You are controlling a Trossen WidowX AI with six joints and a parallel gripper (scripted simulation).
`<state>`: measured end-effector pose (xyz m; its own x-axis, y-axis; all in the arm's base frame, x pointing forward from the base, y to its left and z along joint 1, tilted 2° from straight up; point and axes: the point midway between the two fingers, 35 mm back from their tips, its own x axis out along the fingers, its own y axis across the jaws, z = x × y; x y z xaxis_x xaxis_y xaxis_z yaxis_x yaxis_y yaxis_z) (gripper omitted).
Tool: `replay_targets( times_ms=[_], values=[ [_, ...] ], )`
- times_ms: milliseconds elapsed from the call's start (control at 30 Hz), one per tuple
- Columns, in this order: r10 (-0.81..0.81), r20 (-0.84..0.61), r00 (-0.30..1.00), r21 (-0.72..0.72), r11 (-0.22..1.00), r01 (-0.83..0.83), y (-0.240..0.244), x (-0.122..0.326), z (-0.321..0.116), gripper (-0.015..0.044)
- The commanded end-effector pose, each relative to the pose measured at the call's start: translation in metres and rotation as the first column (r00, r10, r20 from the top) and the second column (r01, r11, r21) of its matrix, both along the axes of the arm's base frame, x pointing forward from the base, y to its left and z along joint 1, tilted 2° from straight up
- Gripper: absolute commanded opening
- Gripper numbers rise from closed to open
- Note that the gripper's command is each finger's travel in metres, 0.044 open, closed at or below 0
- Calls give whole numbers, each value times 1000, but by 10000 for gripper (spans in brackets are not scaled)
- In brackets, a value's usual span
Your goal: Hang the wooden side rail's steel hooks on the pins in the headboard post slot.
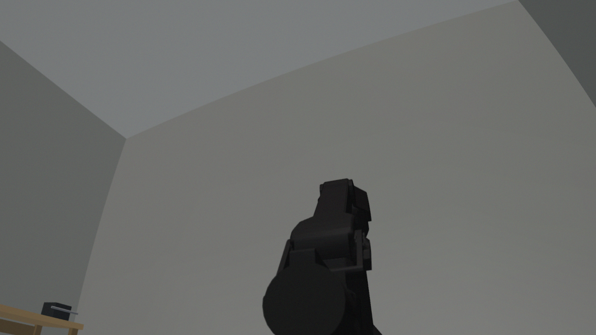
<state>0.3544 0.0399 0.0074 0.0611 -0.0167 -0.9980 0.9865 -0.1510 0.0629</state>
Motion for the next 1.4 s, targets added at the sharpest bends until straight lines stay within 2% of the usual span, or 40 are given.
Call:
replay_targets(
  times_ms=[0, 1367],
  values=[
    [-7, 12, 1000, 3, 1000, 7, 1, 2, 3, 0],
    [-7, 12, 1000, 3, 1000, 7, 6, 2, 3, 0]
  ],
)
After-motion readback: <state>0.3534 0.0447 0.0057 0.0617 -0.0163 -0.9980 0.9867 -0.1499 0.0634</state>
